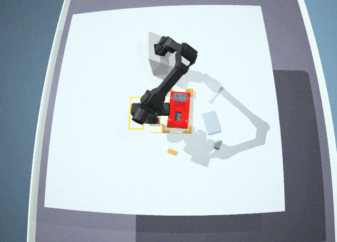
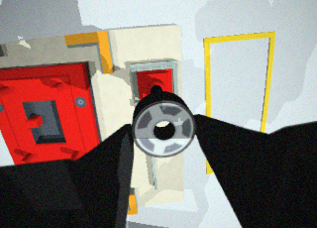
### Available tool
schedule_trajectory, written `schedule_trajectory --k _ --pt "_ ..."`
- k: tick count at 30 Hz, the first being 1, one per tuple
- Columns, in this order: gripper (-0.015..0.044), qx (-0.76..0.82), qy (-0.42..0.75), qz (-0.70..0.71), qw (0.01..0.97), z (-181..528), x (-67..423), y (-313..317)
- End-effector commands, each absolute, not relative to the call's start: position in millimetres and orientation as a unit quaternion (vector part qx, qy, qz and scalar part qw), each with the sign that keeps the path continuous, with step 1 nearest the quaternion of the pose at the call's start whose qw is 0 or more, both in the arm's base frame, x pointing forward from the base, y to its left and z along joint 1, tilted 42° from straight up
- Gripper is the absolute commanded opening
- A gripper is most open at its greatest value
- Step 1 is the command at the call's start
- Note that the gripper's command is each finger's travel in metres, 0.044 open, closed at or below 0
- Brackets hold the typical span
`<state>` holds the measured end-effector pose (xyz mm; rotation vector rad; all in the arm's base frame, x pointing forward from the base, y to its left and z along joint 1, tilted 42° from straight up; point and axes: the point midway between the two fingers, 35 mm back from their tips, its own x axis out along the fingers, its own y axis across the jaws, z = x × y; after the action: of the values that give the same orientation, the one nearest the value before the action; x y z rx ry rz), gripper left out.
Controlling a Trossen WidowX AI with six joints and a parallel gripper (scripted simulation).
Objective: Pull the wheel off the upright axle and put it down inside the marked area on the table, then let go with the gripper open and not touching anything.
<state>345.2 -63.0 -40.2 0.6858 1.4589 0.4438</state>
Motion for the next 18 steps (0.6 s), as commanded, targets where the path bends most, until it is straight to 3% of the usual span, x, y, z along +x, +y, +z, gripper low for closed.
schedule_trajectory --k 1,18 --pt "0.0000 0.300 0.644 0.195 0.676 -29 344 -73" --pt "0.0000 0.300 0.646 0.191 0.676 -70 313 -115"
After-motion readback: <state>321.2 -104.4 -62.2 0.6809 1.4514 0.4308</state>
